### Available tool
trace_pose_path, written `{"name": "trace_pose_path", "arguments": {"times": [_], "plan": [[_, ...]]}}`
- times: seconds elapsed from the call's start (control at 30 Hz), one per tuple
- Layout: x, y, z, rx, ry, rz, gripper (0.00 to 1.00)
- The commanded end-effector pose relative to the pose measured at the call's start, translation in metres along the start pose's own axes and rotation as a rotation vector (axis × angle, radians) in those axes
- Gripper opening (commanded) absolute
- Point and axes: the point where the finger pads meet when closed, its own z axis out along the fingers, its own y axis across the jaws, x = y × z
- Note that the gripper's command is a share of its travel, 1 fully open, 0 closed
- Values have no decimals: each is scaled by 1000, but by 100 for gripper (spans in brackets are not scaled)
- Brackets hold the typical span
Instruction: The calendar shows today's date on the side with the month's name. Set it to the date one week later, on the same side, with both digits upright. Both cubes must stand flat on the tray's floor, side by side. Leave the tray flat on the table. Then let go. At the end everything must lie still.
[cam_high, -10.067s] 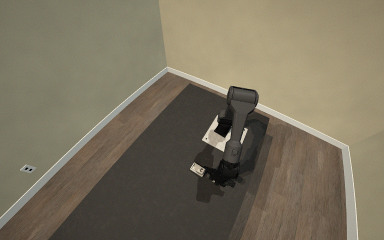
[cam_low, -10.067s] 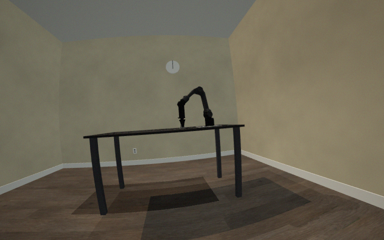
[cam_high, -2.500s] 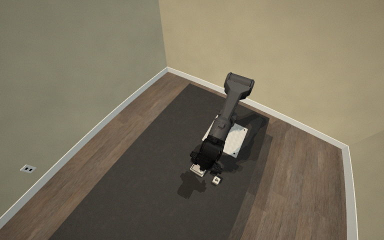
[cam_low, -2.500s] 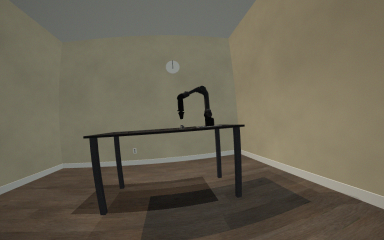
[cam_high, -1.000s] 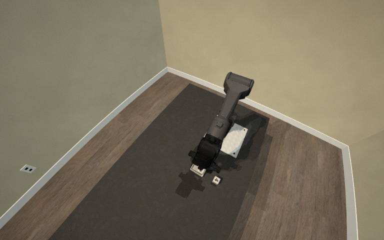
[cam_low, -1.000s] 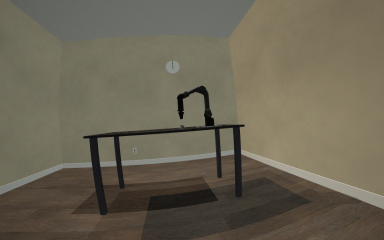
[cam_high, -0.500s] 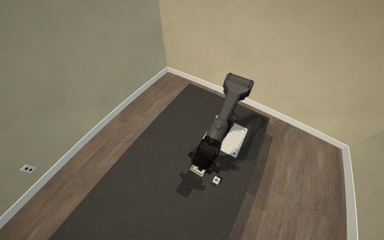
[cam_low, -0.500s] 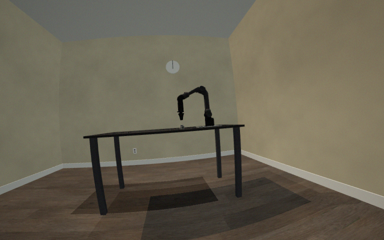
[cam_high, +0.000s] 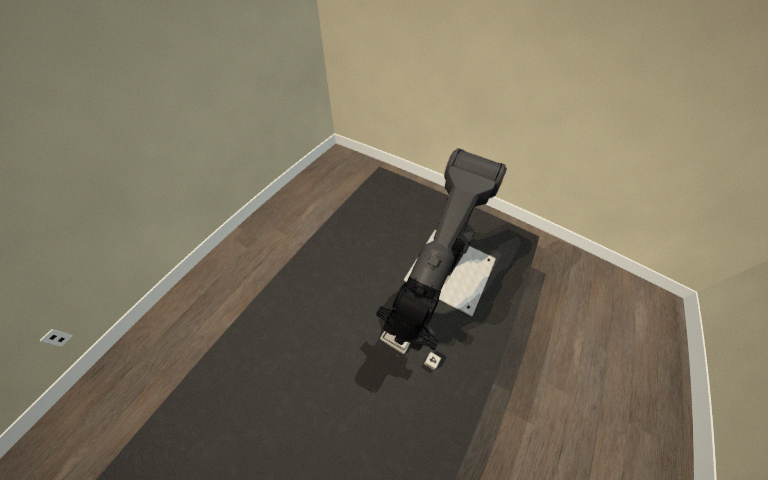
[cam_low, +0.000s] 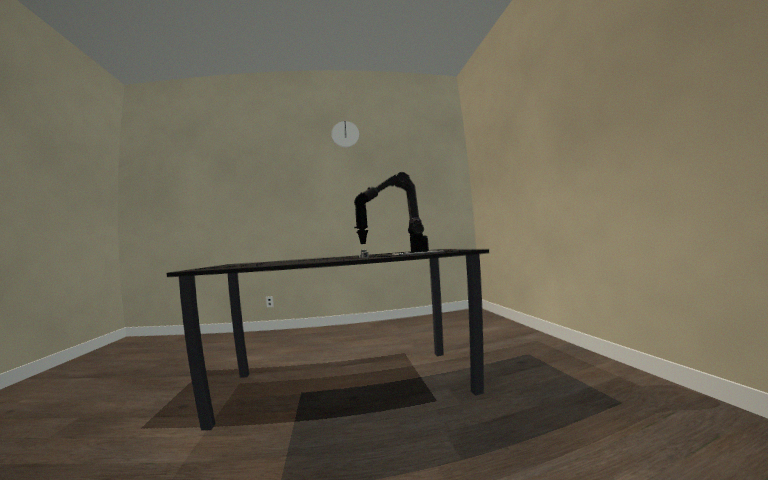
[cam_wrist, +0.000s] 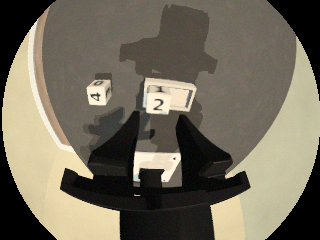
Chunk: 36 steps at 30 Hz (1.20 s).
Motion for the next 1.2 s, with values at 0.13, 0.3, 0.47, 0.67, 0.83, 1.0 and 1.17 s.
{"name": "trace_pose_path", "arguments": {"times": [0.13,0.3,0.47,0.67,0.83,1.0,1.17], "plan": [[0,-1,10,1,3,-1,59],[0,-1,16,1,3,-1,59],[0,-1,19,1,3,-1,59],[0,-1,21,1,2,-1,59],[0,-1,22,1,1,-1,59],[0,-1,22,1,1,-1,59],[0,-1,22,1,1,-1,59]]}}
